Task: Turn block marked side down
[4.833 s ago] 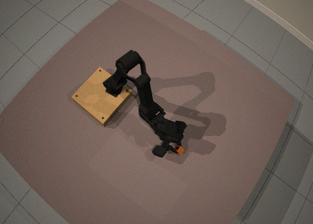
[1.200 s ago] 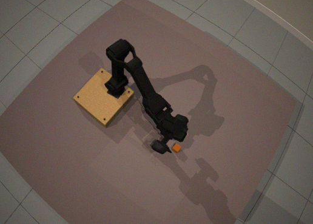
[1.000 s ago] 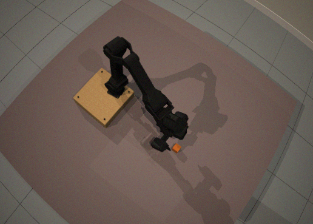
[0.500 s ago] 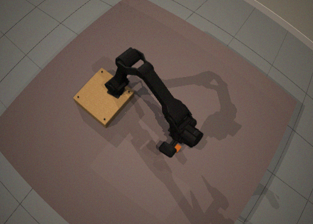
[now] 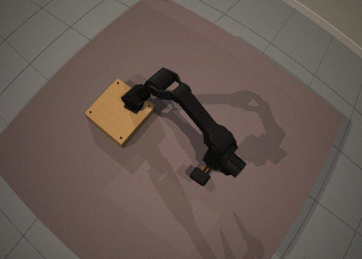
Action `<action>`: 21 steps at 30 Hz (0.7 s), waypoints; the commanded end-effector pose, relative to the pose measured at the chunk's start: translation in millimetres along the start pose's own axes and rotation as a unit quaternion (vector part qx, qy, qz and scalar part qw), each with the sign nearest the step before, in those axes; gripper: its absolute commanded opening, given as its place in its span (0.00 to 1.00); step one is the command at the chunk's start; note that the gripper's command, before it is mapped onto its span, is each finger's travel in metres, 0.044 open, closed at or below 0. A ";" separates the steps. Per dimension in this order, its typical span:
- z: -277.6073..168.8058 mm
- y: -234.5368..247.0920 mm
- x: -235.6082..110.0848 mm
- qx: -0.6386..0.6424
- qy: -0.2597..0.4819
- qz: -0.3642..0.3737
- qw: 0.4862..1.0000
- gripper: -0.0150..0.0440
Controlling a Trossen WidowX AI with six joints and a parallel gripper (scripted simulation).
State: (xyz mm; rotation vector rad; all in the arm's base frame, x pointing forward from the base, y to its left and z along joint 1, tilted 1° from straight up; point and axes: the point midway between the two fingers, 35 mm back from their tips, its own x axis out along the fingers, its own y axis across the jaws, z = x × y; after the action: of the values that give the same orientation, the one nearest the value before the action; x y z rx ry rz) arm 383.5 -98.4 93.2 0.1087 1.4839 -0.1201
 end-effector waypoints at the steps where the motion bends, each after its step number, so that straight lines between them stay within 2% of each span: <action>1: -4.0 -0.4 30.3 0.002 0.016 -0.001 1.000 1.00; 21: -5.4 -0.5 52.7 0.002 0.016 -0.001 1.000 1.00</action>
State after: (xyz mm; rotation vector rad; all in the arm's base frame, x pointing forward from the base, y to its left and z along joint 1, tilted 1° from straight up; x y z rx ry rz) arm 384.6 -98.7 49.2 0.1108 1.5014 -0.1187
